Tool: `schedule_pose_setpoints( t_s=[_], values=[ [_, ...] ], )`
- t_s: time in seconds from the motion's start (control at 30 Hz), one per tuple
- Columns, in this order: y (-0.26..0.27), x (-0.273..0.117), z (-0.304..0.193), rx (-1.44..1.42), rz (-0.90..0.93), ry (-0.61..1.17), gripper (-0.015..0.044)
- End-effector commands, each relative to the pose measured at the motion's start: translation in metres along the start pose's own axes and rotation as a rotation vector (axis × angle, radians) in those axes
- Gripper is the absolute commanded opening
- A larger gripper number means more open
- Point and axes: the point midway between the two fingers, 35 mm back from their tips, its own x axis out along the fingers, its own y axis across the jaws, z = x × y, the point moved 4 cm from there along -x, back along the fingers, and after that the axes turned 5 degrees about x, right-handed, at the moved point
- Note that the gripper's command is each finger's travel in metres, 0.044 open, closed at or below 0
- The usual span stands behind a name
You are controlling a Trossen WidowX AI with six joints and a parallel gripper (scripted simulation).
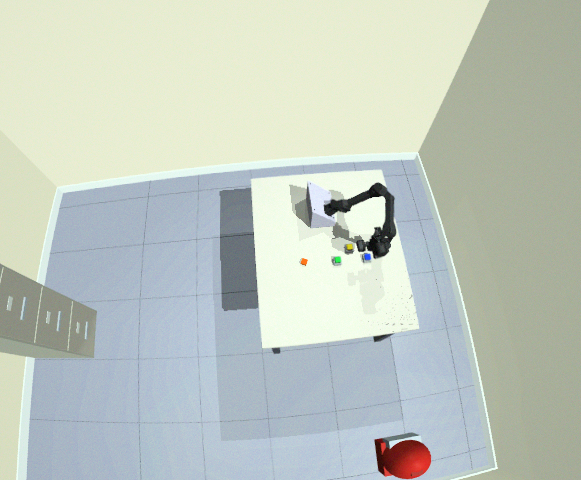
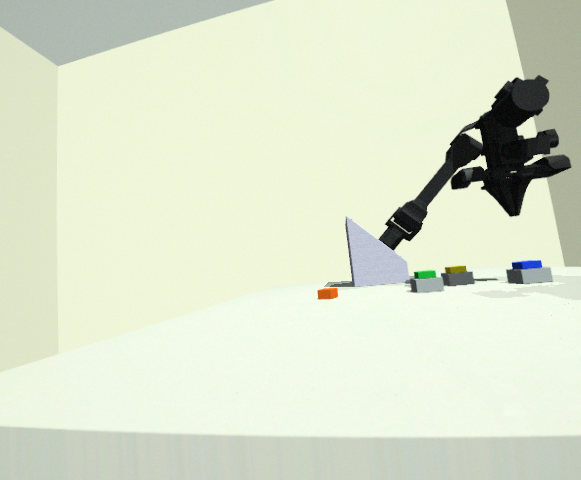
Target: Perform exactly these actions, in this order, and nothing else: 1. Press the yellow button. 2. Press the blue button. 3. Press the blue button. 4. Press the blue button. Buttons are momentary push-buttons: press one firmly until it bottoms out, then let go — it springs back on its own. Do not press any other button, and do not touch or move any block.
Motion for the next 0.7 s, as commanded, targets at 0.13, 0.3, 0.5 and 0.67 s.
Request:
schedule_pose_setpoints(
  t_s=[0.13, 0.3, 0.5, 0.67],
  values=[
    [0.004, 0.06, 0.002, 0.006, 0.007, 0.003, 0.002],
    [0.004, 0.062, 0.002, 0.006, 0.007, 0.003, 0.002],
    [0.004, 0.071, 0.002, 0.006, 0.007, 0.003, 0.002],
    [0.004, 0.079, 0.002, 0.006, 0.007, 0.003, 0.002]
  ],
)
